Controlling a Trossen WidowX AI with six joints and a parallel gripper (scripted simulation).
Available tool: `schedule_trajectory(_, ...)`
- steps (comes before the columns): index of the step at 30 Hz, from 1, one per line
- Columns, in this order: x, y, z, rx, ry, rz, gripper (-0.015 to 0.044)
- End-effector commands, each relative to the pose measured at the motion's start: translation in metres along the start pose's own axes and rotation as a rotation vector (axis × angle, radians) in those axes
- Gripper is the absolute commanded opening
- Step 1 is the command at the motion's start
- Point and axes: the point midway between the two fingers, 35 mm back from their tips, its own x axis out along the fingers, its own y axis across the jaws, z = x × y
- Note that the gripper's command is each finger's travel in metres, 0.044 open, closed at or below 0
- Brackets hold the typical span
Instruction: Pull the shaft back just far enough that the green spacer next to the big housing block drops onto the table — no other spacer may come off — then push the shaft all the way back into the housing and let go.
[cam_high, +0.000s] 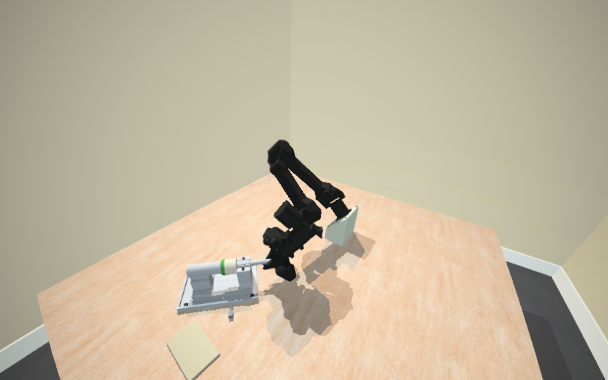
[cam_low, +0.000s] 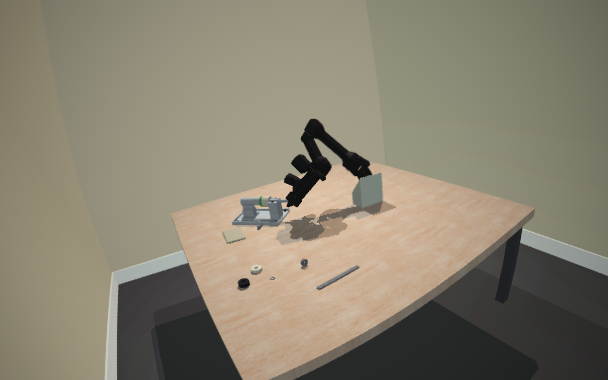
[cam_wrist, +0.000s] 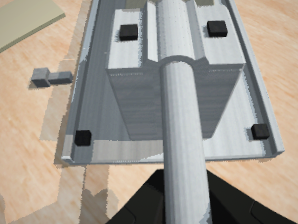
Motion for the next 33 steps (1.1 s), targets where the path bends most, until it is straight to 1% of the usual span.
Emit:
schedule_trajectory(1, -0.001, -0.0001, -0.0006, 0.005, 0.0, -0.002, 0.0)
schedule_trajectory(33, -0.003, -0.0001, -0.0027, 0.005, 0.0, -0.002, 0.0)
